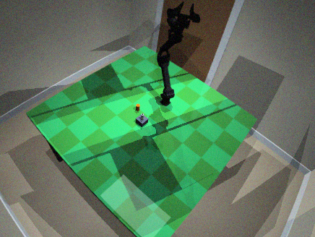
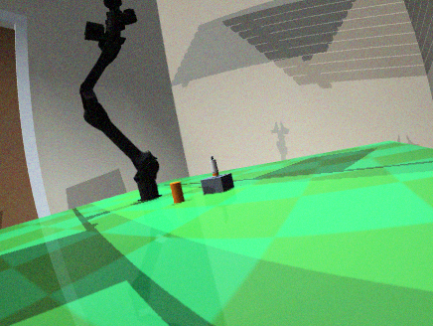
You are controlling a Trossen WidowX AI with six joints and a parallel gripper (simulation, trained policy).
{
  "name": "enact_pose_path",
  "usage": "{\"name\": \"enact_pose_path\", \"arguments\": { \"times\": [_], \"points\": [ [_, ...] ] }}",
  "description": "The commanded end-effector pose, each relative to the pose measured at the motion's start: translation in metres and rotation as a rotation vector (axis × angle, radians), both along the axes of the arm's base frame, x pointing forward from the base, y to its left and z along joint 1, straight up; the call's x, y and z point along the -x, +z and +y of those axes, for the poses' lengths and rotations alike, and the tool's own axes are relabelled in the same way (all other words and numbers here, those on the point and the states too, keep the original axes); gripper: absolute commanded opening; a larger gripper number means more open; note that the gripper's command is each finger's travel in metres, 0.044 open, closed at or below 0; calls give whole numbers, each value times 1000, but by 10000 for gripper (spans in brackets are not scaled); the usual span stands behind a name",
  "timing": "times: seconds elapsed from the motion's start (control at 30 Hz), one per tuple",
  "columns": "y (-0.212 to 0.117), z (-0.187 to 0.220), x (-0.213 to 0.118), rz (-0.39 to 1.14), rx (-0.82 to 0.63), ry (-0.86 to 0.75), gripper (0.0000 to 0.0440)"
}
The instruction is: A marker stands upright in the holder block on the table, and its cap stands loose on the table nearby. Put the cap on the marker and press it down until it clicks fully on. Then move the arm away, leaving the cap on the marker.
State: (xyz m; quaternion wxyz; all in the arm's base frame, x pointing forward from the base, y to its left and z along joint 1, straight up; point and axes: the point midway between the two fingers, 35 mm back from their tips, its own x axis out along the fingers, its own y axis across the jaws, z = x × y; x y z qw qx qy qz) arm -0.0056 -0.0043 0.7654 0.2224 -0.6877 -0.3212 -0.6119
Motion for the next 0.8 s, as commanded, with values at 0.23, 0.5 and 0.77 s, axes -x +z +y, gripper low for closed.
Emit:
{"name": "enact_pose_path", "arguments": {
  "times": [0.23,0.5,0.77],
  "points": [
    [-10,11,-1,30,133,-2,287],
    [-19,23,-4,58,230,1,302],
    [-30,36,-8,86,328,5,311]
  ]
}}
